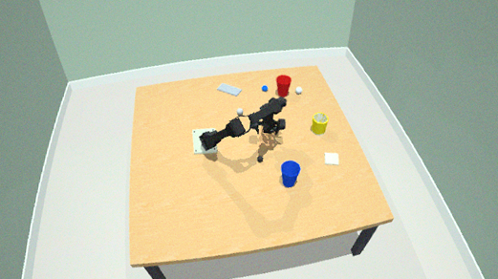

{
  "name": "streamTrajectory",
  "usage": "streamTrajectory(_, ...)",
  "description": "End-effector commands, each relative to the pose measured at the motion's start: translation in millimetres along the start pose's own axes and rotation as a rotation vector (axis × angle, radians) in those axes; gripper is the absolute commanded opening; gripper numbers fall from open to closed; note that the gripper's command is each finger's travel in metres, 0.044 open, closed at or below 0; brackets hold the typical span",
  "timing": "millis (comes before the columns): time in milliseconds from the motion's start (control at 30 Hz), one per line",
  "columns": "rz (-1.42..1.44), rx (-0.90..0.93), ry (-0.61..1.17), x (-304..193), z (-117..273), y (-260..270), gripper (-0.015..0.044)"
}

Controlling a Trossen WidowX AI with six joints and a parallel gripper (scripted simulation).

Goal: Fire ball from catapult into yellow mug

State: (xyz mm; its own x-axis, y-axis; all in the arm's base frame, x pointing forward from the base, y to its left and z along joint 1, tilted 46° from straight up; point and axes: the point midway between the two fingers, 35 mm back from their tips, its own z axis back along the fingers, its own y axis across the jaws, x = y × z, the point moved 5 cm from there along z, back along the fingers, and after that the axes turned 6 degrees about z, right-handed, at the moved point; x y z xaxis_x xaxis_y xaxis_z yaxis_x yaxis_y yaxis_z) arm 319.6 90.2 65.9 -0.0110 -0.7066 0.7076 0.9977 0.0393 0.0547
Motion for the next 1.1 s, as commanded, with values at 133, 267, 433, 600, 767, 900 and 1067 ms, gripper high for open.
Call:
streamTrajectory(133, 0.006, -0.002, -0.007, 1, -16, -1, 0.0440)
streamTrajectory(267, 0.005, -0.002, -0.007, 1, -22, -1, 0.0440)
streamTrajectory(433, 0.005, -0.002, -0.008, 1, -30, -2, 0.0440)
streamTrajectory(600, -0.001, -0.002, -0.003, 1, -27, -1, 0.0414)
streamTrajectory(767, -0.001, -0.002, -0.003, 1, -27, -1, 0.0282)
streamTrajectory(900, -0.001, -0.002, -0.003, 1, -27, -1, 0.0177)
streamTrajectory(1067, -0.001, -0.002, -0.003, 1, -27, -1, 0.0105)
